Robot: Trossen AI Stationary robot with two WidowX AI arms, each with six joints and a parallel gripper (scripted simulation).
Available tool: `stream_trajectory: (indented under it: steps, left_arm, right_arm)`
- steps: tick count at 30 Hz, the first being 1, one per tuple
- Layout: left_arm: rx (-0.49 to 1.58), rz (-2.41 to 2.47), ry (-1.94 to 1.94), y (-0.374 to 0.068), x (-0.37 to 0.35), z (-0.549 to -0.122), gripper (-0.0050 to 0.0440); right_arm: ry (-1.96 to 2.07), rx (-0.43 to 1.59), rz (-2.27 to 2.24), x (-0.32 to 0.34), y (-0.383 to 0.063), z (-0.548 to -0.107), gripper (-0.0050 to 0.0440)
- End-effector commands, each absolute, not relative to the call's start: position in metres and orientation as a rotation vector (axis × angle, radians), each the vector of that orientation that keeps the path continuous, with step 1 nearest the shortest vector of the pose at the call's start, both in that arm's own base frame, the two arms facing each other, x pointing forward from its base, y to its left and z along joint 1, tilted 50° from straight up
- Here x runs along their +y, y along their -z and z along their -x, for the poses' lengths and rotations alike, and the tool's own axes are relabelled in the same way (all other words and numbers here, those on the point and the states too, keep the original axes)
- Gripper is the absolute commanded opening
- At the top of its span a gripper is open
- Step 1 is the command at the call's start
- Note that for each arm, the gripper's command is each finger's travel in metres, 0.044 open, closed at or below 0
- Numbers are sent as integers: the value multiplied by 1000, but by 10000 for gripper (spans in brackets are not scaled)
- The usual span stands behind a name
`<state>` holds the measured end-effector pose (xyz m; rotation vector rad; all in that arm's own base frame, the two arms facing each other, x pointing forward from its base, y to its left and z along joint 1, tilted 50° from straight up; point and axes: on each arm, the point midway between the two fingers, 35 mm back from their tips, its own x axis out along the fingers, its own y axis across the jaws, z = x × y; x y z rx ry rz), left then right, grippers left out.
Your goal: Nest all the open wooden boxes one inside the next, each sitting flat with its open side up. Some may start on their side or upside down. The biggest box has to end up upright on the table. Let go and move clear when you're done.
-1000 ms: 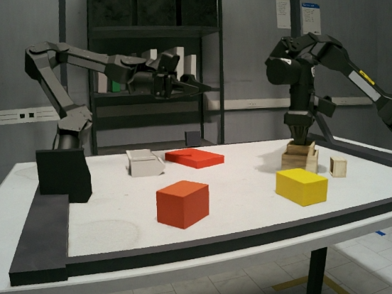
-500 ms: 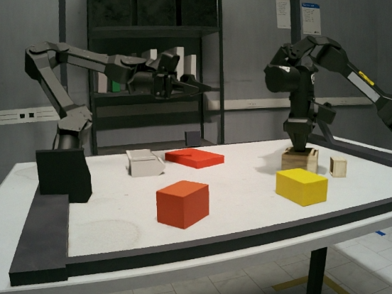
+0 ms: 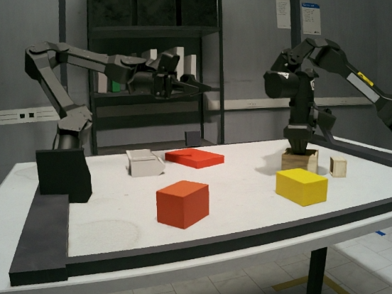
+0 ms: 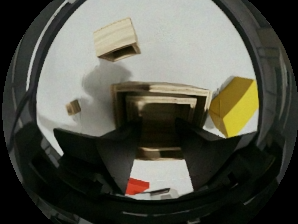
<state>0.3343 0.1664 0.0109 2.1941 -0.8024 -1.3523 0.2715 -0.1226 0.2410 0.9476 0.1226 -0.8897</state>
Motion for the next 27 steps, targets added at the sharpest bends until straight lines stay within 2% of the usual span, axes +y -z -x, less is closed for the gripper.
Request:
stream_trajectory:
  steps: [1,15,18,27]
  left_arm:
    - [-791,-2214,1341,-16,168,-335,264]
    - [-791,-2218,1339,-17,168,-338,264]
    - [-795,-2215,1345,-16,168,-337,192]
    - [-797,-2214,1347,-15,168,-336,146]
  right_arm:
    - [886,118,-951,-122,-241,-270,400]
    - [886,118,-951,-122,-241,-270,400]
    - [886,118,-951,-122,-241,-270,400]
    - [886,118,-951,-122,-241,-270,400]
